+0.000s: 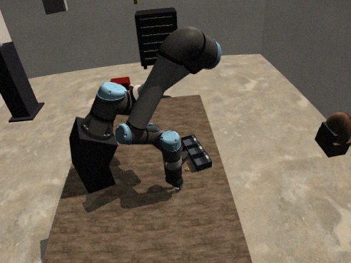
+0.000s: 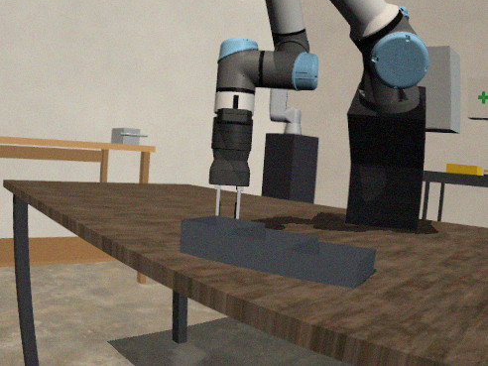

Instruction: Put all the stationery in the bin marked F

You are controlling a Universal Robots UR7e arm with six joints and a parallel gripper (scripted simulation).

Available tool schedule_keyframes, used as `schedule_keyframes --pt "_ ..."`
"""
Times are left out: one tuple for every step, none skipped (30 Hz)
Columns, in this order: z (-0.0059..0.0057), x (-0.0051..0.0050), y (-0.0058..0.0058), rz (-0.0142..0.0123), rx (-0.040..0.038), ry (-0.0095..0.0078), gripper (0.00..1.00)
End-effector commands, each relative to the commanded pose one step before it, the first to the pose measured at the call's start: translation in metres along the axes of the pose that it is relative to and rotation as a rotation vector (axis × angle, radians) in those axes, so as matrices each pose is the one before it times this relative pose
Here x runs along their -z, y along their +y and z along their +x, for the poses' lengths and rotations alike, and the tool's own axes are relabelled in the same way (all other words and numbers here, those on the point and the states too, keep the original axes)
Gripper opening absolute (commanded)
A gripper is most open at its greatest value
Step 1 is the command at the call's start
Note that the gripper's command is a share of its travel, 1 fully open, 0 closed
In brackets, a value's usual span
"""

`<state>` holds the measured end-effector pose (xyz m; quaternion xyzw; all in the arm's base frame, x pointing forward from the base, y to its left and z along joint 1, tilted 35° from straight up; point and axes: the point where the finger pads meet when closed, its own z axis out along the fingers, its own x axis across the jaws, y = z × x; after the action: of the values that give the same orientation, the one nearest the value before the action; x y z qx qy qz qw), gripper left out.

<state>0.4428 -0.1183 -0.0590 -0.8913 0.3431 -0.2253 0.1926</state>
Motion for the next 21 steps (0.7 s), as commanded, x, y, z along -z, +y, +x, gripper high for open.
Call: schedule_keyframes --pt "0.00172 -0.00323 -0.00005 -0.0012 0.00047 0.00579 0.62" --pt "0.00006 -0.00001 -0.00002 0.0 0.0 0.0 0.62" --pt "0.00005 -0.00133 -0.00001 0.0 0.0 0.0 0.62" --pt "0.00003 -0.00133 -0.00001 0.0 0.0 0.0 0.62" --pt "0.0 -0.00133 -0.00001 0.0 0.0 0.0 0.62" --pt "-0.00002 -0.00133 -0.00001 0.0 0.0 0.0 0.62" --pt "-0.00004 -0.00133 0.0 0.0 0.0 0.0 0.62" --pt "-0.00005 -0.00133 0.0 0.0 0.0 0.0 0.62" --pt "-0.00006 -0.00133 0.0 0.0 0.0 0.0 0.62" --pt "-0.00006 -0.00133 0.0 0.0 0.0 0.0 0.62" --pt "-0.00006 -0.00133 0.0 0.0 0.0 0.0 0.62" --pt "-0.00006 -0.00001 0.0 0.0 0.0 0.0 0.62" --pt "-0.00006 -0.00001 0.0 0.0 0.0 0.0 0.62" --pt "-0.00005 -0.00001 0.0 0.0 0.0 0.0 0.62" --pt "-0.00004 -0.00001 -0.00001 0.0 0.0 0.0 0.62" --pt "0.0 0.0 0.0 0.0 0.0 0.0 0.62" --pt "0.0 0.0 0.0 0.0 0.0 0.0 0.62" --pt "0.0 0.00003 0.0 0.0 0.0 -0.00001 0.62" --pt "-0.00002 -0.00002 0.0 0.0 0.0 0.00001 0.62" --pt "-0.00002 -0.00001 0.0 0.0 0.0 0.0 0.62" --pt "-0.00008 0.00006 0.00002 0.00009 -0.0001 -0.00045 0.62"
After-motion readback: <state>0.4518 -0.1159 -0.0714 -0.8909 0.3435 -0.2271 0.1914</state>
